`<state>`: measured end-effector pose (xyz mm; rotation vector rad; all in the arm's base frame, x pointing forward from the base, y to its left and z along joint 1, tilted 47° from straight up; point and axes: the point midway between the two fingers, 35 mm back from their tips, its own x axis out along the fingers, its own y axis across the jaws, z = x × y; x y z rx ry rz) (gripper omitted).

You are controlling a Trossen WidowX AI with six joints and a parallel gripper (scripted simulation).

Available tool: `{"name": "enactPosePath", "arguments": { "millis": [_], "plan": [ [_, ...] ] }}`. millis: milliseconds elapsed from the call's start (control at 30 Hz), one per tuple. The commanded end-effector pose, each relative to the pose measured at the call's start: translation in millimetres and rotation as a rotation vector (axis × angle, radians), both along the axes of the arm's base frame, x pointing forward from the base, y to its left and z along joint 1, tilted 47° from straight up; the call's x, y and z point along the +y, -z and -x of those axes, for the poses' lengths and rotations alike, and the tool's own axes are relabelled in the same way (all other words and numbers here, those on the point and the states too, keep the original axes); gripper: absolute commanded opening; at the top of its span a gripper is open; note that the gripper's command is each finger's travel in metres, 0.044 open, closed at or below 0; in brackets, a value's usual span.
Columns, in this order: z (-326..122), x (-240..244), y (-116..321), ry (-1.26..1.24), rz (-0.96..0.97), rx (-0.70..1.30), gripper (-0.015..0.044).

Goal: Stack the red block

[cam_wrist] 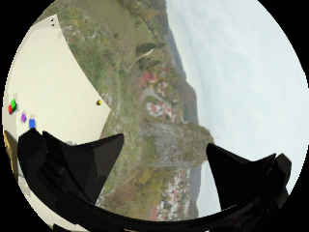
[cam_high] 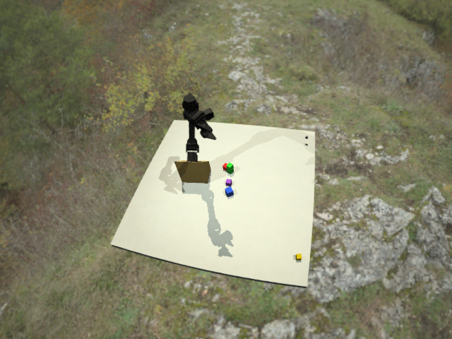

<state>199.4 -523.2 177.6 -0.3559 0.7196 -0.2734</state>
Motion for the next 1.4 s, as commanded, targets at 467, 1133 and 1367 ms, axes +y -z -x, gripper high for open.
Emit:
{"name": "enactPosePath", "arguments": {
  "millis": [467, 1133, 1367],
  "plan": [
    [-155, 214, 35, -0.067, -0.650, -0.035, 0.0440],
    [-152, 472, 85, 0.026, -1.241, 0.319, 0.0440],
    [-111, 546, 104, 0.119, -1.372, 0.512, 0.0440]
  ]
}}
